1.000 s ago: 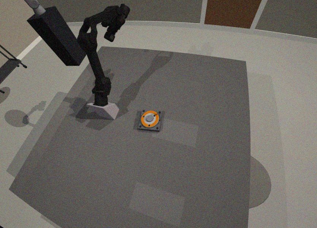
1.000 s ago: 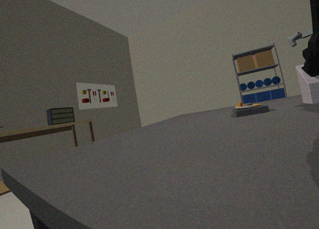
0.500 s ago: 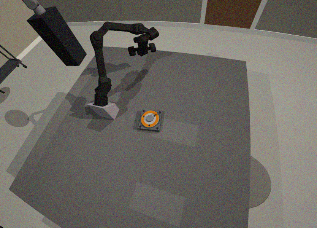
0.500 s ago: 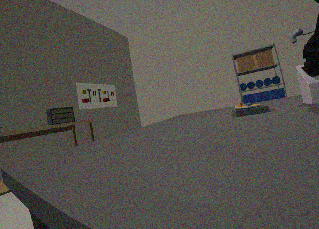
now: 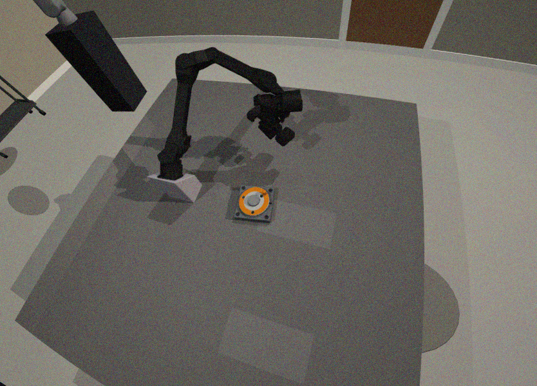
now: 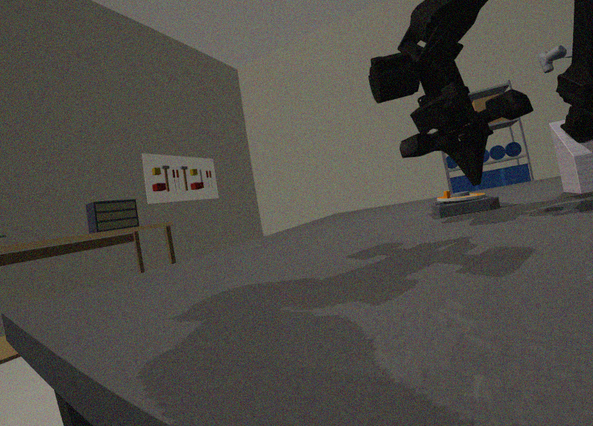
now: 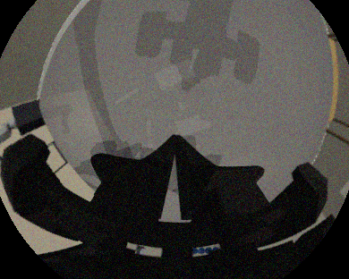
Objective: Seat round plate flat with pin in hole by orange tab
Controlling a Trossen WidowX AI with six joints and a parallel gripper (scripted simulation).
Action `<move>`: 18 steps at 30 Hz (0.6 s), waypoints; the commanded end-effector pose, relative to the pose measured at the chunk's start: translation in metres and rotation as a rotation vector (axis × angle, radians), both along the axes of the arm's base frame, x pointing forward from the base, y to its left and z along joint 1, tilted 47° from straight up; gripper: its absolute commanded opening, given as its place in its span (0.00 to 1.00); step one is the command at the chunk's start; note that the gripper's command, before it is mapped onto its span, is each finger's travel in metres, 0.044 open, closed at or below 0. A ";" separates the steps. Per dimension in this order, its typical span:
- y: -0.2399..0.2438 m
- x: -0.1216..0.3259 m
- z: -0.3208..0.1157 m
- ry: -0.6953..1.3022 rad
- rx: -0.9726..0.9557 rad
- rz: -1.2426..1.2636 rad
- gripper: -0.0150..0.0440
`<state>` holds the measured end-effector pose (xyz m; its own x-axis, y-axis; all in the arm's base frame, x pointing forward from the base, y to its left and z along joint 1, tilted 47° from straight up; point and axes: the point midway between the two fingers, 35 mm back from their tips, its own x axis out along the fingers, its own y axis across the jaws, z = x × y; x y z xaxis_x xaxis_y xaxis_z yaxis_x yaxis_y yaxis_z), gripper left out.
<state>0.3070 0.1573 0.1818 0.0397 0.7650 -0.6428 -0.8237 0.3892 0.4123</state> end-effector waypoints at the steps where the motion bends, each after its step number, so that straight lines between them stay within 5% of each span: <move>1: -0.040 0.009 -0.034 0.174 -0.035 -0.182 0.25; 11: -0.154 0.004 -0.125 0.708 0.021 -0.731 0.25; 18: -0.159 0.001 -0.133 0.746 0.031 -0.769 0.25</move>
